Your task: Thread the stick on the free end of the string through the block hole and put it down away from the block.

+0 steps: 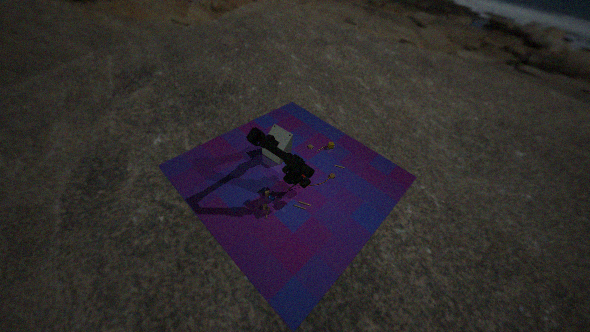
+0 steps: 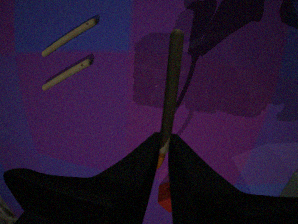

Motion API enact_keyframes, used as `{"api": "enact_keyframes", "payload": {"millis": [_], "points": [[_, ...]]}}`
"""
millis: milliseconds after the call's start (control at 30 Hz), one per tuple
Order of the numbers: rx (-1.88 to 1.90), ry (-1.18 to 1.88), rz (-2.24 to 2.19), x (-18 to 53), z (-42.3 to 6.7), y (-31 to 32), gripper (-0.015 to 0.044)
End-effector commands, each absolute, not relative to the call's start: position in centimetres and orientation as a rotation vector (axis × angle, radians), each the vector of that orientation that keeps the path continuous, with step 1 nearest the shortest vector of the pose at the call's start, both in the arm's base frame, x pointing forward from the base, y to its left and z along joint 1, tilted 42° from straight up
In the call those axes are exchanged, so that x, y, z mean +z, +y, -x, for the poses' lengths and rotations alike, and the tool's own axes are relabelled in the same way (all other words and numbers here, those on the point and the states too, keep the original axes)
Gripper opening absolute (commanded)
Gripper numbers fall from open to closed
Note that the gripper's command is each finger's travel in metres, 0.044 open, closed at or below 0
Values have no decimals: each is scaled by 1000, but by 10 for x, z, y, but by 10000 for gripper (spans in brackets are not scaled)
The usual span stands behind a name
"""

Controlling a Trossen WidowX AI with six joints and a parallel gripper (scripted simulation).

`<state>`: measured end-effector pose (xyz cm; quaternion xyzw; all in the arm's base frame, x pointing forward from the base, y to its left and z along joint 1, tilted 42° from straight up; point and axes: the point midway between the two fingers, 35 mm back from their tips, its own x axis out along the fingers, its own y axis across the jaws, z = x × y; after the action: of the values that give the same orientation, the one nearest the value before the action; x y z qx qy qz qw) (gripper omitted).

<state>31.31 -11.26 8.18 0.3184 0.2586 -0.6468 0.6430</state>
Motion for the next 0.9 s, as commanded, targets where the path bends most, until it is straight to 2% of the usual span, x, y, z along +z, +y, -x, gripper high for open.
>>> {"api": "enact_keyframes", "payload": {"millis": [0, 867], "points": [[-1418, 689, -613, 80, -318, -111, 0], [-928, 1232, 134, 74, -341, -102, 0]]}}
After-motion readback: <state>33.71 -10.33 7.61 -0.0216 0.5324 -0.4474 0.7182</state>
